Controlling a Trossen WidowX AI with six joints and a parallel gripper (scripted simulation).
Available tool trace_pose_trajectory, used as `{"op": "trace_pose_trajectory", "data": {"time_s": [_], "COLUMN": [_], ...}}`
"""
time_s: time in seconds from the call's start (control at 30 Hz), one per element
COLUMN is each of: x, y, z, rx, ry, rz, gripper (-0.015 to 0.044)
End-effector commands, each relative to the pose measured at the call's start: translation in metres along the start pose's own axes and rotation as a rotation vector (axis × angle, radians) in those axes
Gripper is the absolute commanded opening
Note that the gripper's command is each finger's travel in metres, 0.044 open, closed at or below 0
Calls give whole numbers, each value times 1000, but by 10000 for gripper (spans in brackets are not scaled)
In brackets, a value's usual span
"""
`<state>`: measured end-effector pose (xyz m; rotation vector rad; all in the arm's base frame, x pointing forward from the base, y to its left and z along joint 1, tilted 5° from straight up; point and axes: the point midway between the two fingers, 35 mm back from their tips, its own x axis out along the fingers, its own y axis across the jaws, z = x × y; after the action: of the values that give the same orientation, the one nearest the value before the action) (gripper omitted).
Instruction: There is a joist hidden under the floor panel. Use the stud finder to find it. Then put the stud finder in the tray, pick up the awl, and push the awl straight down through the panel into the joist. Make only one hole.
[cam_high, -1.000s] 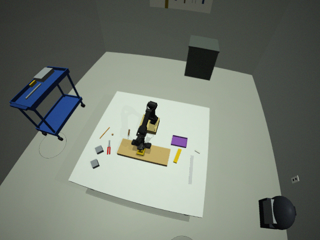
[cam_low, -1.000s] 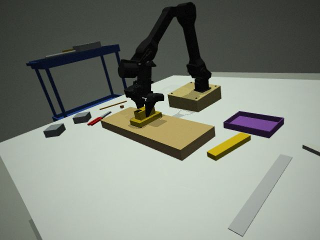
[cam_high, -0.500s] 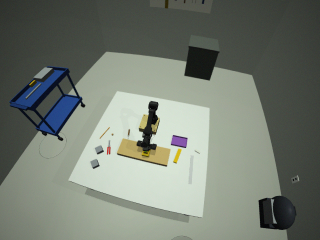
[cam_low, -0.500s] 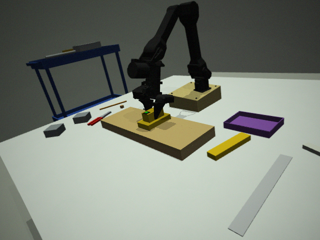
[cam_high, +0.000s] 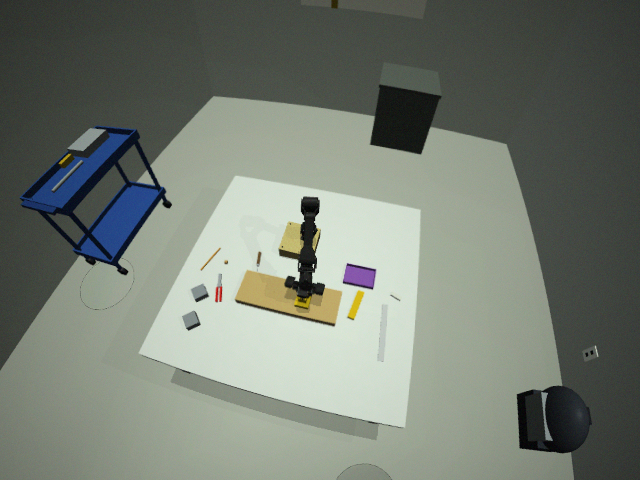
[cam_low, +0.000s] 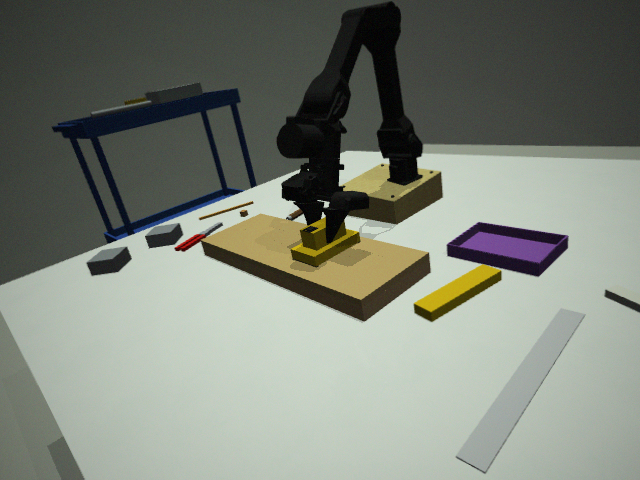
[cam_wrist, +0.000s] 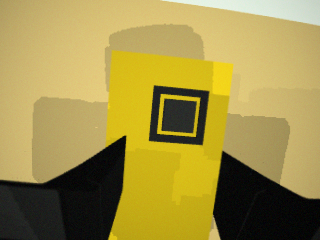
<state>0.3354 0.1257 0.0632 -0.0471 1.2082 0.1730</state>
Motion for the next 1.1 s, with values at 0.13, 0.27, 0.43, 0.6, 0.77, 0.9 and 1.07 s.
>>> {"op": "trace_pose_trajectory", "data": {"time_s": [0.13,0.27,0.43,0.6,0.77,0.9,1.07], "x": [0,-1,-1,-1,-2,-2,-2], "y": [33,48,66,83,101,115,121], "z": [1,1,1,1,1,1,1], "rx": [-5,-4,-4,-3,-3,-2,-2], "ry": [1,2,2,2,2,2,2], "rz": [15,16,18,19,20,21,22], "gripper": [0,0,0,0,0,0,0]}}
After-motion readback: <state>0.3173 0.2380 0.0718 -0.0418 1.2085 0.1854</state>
